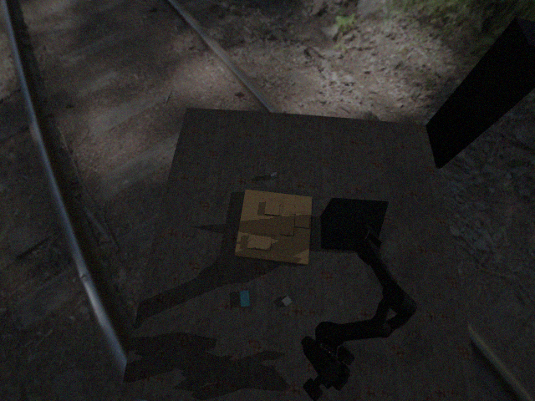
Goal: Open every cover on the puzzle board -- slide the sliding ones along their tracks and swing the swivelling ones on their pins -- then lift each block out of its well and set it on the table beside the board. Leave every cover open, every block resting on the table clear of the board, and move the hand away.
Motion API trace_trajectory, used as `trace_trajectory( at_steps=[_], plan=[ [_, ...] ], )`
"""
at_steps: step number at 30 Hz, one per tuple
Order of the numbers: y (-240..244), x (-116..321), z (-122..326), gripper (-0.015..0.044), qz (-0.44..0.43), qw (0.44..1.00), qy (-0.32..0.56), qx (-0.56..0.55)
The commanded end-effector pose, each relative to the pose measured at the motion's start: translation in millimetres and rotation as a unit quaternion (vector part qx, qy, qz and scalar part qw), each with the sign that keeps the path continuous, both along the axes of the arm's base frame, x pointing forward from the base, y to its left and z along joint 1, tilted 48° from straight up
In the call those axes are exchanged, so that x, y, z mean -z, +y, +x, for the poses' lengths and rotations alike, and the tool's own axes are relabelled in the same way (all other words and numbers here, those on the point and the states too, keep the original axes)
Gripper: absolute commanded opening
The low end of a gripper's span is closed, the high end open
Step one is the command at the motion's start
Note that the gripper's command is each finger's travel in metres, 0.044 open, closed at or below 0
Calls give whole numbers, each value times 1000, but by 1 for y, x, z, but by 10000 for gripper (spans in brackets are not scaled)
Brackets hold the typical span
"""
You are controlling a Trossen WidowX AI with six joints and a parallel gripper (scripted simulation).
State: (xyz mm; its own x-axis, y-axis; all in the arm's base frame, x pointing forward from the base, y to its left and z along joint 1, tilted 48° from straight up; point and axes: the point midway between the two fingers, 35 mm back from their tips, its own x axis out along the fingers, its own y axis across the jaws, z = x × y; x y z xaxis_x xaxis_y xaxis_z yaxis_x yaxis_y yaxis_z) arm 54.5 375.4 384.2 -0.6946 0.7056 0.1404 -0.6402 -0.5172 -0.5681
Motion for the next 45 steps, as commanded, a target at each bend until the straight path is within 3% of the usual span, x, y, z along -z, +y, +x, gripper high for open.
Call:
trace_trajectory(
  at_steps=[1,24,45],
  plan=[
    [8,11,21,0,-15,999,12,31],
    [15,58,126,0,-105,977,83,167],
    [-8,117,222,0,-191,926,154,285]
  ],
)
